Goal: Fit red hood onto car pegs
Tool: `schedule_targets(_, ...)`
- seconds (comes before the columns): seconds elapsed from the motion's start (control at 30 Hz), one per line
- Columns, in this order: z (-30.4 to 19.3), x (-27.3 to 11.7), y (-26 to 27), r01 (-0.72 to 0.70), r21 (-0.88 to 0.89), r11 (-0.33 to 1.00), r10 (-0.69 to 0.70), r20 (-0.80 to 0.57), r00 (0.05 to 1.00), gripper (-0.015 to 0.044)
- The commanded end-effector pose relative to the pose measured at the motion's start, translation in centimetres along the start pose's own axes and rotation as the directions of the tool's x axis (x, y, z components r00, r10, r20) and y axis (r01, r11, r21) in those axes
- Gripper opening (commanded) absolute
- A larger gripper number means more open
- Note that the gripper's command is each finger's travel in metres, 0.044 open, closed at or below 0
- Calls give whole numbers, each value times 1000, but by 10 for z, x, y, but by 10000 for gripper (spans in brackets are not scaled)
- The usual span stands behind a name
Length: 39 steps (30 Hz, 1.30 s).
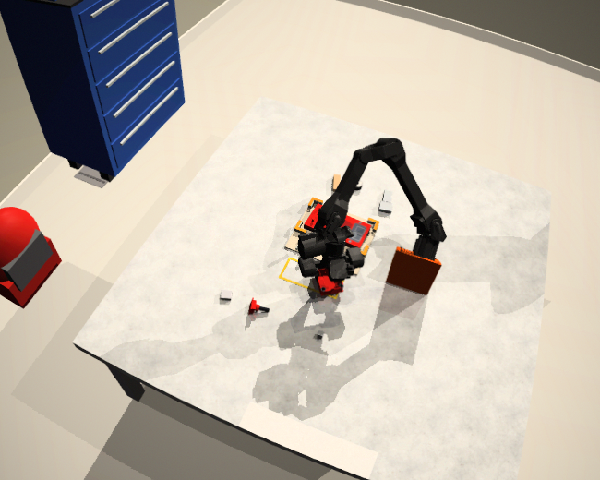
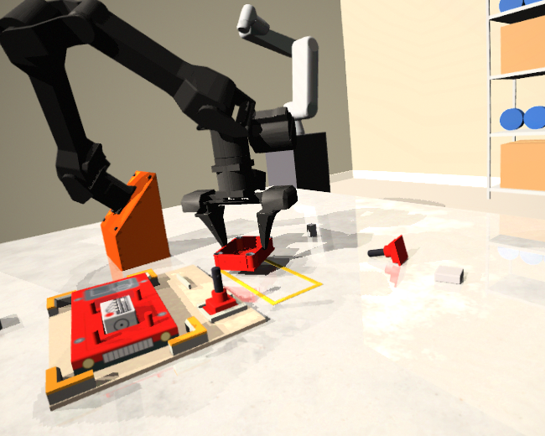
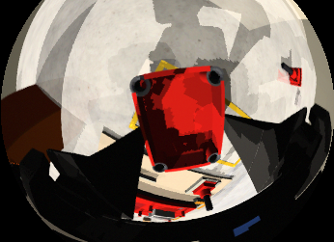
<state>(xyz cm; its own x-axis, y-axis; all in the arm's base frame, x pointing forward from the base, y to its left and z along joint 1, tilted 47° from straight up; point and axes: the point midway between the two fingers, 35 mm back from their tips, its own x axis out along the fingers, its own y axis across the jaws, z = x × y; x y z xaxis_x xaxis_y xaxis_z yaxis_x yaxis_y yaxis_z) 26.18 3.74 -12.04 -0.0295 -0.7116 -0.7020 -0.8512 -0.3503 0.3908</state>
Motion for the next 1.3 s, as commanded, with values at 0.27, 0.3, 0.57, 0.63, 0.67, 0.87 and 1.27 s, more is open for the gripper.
schedule_targets(0.27, 1, 13, 2, -2, -11, 1000, 2, -8, 1000, 0)
schedule_targets(0.3, 1, 13, 2, -2, -11, 1000, 2, -8, 1000, 0)
schedule_targets(0.57, 1, 11, 2, -1, -4, 1000, 1, -3, 1000, 210)
schedule_targets(0.63, 1, 11, 2, -1, -4, 1000, 1, -3, 1000, 263)
schedule_targets(0.67, 1, 11, 2, -1, -4, 1000, 1, -3, 1000, 289)
schedule_targets(0.87, 1, 11, 2, -1, -4, 1000, 1, -3, 1000, 440)
schedule_targets(1.27, 3, -62, 0, 0, -5, 1000, 0, -8, 1000, 440)
